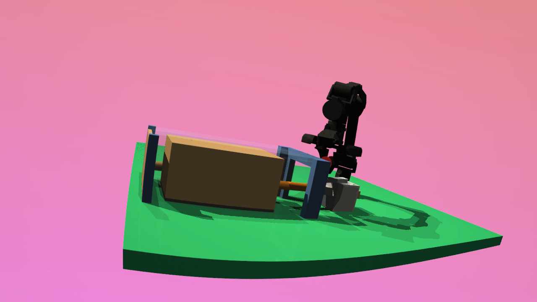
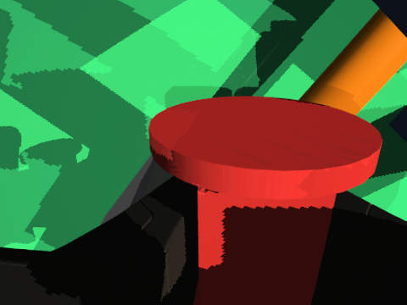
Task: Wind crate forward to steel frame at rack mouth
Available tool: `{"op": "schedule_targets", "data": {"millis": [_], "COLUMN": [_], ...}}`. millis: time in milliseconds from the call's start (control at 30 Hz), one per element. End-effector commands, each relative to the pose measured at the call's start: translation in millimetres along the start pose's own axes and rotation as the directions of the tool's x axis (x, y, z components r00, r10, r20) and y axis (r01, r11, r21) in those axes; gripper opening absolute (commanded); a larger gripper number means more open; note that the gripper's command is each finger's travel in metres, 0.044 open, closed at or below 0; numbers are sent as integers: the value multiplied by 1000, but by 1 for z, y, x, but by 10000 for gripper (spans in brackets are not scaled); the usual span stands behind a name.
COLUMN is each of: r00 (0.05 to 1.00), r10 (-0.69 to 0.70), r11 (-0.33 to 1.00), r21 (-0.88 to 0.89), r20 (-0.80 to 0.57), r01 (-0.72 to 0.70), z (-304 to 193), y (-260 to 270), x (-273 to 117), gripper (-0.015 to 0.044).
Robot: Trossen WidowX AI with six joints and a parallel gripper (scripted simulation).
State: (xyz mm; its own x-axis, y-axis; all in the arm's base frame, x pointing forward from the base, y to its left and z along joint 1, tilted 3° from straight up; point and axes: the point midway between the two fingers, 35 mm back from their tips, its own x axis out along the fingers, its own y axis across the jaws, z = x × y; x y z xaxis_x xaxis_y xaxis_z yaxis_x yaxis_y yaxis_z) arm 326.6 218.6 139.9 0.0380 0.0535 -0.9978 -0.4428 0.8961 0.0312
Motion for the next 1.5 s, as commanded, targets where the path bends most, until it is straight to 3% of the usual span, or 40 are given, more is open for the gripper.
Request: {"op": "schedule_targets", "data": {"millis": [0,1467], "r00": [1000,999], "r10": [30,35], "r11": [999,999], "r21": [-28,-28], "r20": [4,3], "r01": [-30,-35], "z": [3,-10], "y": [24,80], "x": [2,0], "gripper": [0,0]}}
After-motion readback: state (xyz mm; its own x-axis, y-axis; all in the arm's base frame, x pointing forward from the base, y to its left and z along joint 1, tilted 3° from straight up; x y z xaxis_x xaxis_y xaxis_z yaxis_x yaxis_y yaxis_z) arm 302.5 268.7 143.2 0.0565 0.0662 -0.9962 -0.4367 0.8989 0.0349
